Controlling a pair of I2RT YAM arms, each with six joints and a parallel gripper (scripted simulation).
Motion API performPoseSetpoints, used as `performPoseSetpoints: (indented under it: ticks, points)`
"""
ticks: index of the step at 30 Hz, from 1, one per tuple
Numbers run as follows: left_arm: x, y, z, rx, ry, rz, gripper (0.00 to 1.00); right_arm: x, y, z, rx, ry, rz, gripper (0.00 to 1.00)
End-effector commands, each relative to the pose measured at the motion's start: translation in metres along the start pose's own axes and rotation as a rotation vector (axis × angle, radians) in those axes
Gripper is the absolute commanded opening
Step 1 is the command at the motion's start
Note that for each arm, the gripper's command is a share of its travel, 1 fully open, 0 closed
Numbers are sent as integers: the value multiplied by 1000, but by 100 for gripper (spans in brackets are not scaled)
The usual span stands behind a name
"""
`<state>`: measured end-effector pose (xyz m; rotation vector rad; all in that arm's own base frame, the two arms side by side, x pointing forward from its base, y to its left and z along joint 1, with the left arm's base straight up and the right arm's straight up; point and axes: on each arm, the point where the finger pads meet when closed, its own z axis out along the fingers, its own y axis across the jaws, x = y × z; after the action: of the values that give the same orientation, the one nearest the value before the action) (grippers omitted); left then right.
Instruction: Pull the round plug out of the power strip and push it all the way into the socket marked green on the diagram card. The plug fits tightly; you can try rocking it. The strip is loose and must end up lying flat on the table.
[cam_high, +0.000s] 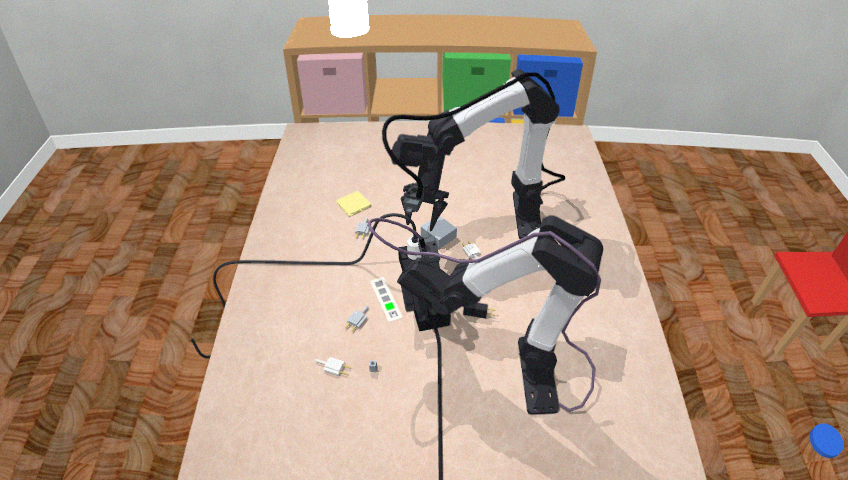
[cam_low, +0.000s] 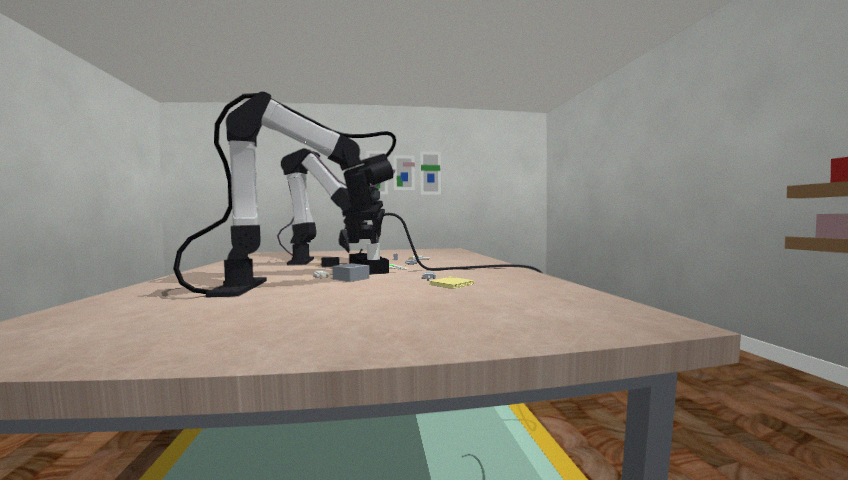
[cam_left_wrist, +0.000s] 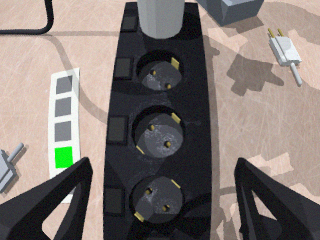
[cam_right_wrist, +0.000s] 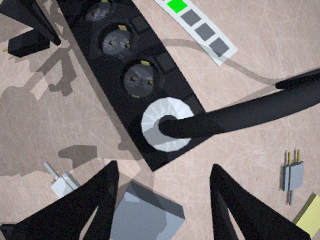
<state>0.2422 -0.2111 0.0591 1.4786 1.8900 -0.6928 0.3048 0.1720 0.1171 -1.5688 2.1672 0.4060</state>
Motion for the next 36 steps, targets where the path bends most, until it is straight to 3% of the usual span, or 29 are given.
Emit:
performPoseSetpoints:
  ticks: [1, 13, 36]
  points:
    - [0, 1, 2, 0, -16, 11, 100, -4, -1, 2, -106, -8, -154, 63]
    - [-2, 3, 1, -3, -19, 14, 100, 0, -5, 20, -119, 8, -155, 63]
    - [-10, 6, 31, -12, -31, 28, 100, -1, -3, 45, -103, -2, -159, 63]
